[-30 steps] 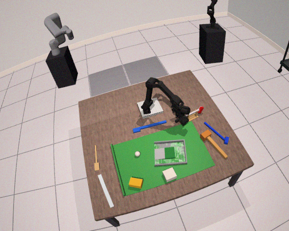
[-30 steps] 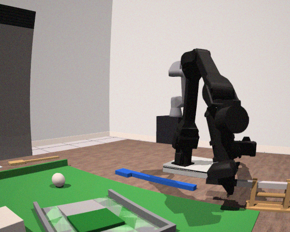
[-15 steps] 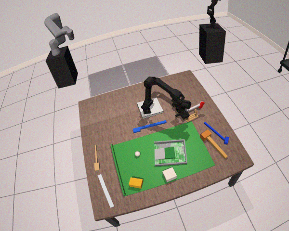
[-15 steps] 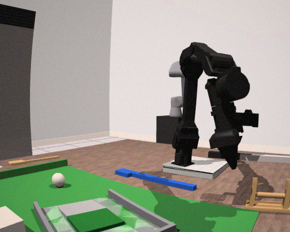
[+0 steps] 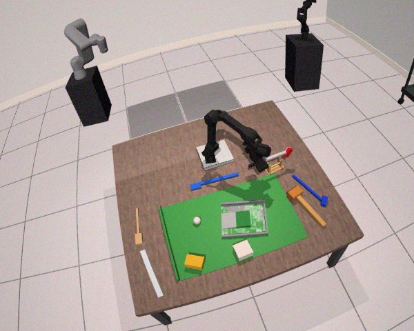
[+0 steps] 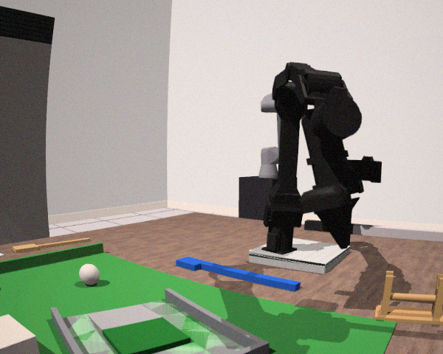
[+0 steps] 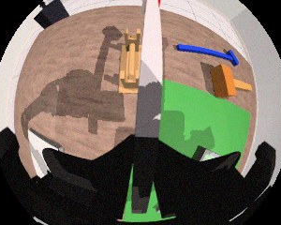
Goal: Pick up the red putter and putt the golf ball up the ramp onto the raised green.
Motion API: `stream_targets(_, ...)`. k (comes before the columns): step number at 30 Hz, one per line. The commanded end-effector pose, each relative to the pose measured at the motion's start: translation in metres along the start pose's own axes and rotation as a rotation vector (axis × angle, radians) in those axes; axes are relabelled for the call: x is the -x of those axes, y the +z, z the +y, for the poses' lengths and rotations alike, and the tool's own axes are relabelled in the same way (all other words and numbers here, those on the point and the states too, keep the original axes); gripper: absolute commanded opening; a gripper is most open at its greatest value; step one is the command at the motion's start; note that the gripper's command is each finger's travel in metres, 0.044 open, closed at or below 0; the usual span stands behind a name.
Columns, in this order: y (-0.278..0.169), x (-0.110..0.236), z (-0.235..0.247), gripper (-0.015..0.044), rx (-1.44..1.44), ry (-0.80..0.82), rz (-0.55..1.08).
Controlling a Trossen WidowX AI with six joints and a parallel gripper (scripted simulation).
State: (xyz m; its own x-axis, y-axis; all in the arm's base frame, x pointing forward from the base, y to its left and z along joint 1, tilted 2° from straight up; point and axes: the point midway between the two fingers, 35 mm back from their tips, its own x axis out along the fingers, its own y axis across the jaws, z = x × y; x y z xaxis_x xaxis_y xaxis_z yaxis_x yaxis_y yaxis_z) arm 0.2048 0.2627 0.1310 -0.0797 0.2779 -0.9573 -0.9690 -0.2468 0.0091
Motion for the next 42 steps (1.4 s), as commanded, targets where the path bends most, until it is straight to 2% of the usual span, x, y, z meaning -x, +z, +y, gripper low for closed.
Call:
stream_targets(1, -0.021, 0.006, -0.012, 0.0, -0.091, -0.026, 0.006)
stream_targets(23, -0.143, 0.046, -0.049, 0.0, -0.612, -0.131, 0.079)
stream_targets(42, -0.25, 0.08, -0.042, 0.0, -1.072, -0.201, 0.129)
